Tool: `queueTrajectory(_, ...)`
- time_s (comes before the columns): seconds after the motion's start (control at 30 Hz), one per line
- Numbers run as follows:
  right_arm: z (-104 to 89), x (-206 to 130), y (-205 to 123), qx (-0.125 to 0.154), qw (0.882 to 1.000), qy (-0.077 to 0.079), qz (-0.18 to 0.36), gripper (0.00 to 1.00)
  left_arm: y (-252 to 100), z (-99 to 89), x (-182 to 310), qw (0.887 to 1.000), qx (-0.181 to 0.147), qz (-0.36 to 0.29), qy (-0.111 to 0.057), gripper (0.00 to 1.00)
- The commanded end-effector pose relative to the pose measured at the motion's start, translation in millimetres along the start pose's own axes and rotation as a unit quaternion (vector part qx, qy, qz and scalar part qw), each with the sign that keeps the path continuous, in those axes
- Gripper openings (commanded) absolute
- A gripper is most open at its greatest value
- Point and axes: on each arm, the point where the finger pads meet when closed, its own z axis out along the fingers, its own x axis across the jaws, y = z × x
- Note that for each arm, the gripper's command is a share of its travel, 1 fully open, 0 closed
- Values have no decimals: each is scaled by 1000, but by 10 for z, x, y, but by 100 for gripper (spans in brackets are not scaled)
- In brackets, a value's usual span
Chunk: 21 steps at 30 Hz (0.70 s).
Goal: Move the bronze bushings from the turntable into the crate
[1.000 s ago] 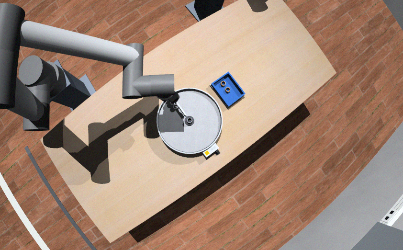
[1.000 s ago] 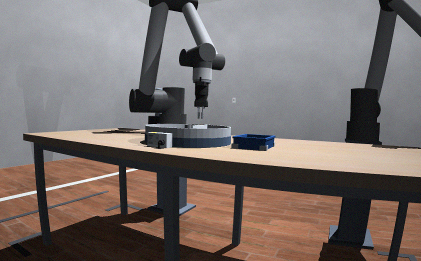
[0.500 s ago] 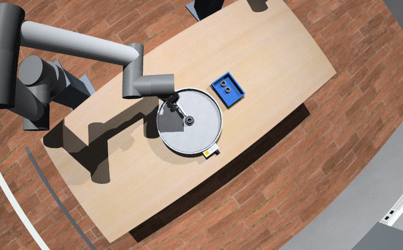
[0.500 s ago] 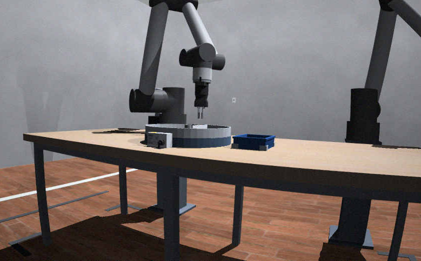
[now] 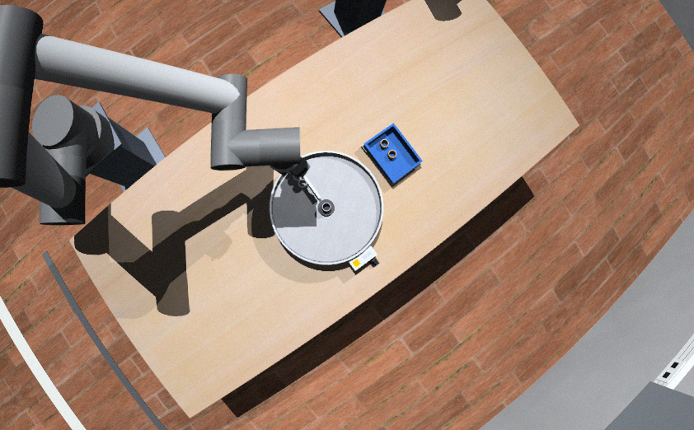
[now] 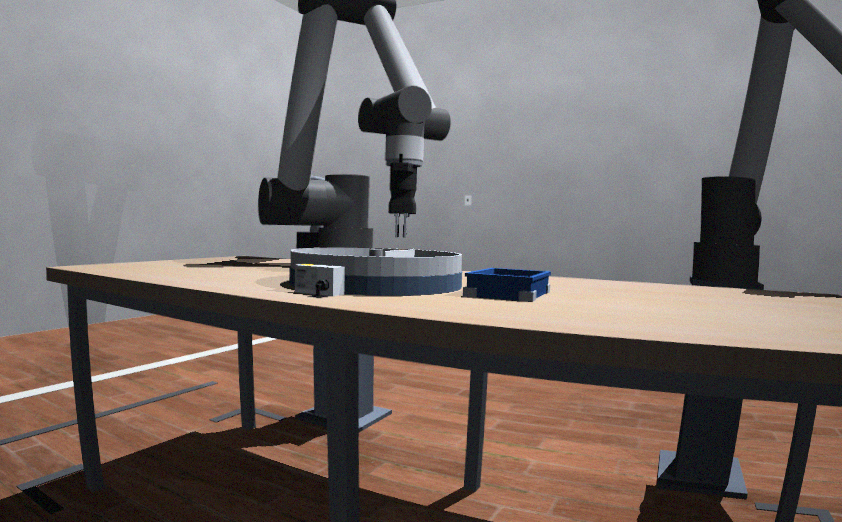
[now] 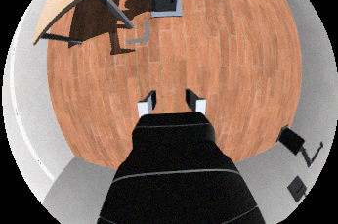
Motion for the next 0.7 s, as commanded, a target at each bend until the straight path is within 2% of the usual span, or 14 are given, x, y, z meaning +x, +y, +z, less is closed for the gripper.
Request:
queueTrajectory(0.0,40,-2,-6,1,1000,0,0,39,4,-6,-1,1000,0,0,0,100)
queueTrajectory(0.17,218,0,-9,1,1000,0,0,39,4,-6,-1,1000,0,0,0,100)
queueTrajectory(0.67,221,0,-9,1,1000,0,0,39,4,-6,-1,1000,0,0,0,100)
